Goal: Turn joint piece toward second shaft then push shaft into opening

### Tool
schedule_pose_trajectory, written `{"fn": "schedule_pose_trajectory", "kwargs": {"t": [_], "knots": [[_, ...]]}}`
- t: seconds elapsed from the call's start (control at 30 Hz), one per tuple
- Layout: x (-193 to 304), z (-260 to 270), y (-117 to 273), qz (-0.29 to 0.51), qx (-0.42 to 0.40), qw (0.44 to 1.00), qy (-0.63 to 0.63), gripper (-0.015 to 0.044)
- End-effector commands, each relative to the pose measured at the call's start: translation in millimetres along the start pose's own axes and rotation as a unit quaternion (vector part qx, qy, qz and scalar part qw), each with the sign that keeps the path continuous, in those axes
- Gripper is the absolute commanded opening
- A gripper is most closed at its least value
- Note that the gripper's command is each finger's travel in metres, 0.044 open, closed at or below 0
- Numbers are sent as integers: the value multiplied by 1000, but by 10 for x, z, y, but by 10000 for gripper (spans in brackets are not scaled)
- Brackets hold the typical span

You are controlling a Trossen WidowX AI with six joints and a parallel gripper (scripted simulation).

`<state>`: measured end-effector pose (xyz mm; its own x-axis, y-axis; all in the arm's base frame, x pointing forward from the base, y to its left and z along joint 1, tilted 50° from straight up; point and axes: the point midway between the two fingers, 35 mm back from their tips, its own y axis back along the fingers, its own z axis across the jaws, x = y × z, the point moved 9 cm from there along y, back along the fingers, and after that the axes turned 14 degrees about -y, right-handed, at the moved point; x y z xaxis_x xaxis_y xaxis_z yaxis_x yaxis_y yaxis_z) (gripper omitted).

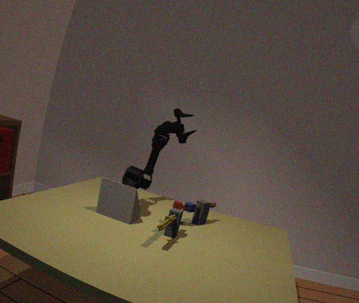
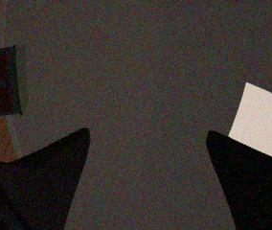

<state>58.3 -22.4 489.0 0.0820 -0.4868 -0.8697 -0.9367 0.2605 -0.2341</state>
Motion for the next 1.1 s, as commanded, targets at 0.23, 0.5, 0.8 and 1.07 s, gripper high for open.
{"fn": "schedule_pose_trajectory", "kwargs": {"t": [0.23,0.5,0.8,1.07], "knots": [[175,3,-54,12,-41,997,-56,440],[652,202,23,86,-64,986,-129,440],[1252,559,202,186,-108,952,-219,440],[1717,934,431,272,-158,904,-291,440]]}}
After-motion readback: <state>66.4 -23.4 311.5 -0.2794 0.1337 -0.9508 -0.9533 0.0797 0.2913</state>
